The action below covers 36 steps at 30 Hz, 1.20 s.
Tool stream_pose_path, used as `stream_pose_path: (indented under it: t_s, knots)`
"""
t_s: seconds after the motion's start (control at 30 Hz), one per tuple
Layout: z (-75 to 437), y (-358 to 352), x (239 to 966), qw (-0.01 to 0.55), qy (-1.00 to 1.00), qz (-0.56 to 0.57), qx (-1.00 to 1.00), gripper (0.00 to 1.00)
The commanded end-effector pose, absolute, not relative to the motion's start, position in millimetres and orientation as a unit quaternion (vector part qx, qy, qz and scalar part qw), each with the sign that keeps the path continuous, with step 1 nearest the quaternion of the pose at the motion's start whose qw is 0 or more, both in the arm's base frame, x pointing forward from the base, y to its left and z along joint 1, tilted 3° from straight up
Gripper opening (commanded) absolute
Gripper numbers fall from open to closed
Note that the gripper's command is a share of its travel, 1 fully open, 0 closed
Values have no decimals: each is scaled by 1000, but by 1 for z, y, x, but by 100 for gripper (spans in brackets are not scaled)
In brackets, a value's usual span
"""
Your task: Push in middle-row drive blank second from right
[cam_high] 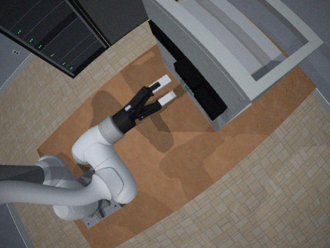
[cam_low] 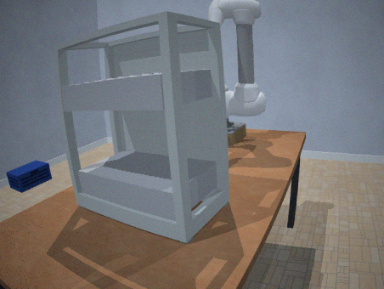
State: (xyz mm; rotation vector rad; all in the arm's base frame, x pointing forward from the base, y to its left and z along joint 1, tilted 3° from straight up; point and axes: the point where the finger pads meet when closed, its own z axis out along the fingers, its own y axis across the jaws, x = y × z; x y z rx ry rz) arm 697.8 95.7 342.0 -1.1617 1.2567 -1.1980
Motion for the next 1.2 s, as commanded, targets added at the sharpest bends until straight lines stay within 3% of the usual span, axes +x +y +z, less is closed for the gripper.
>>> stream_pose_path:
  t_s: [0.0,0.47,0.5,1.17]
  knots:
    - [342,96,698,502,520,-496,-481,100]
    - [342,96,698,502,520,-496,-481,100]
    - [342,96,698,502,520,-496,-481,0]
    - [342,96,698,502,520,-496,-481,0]
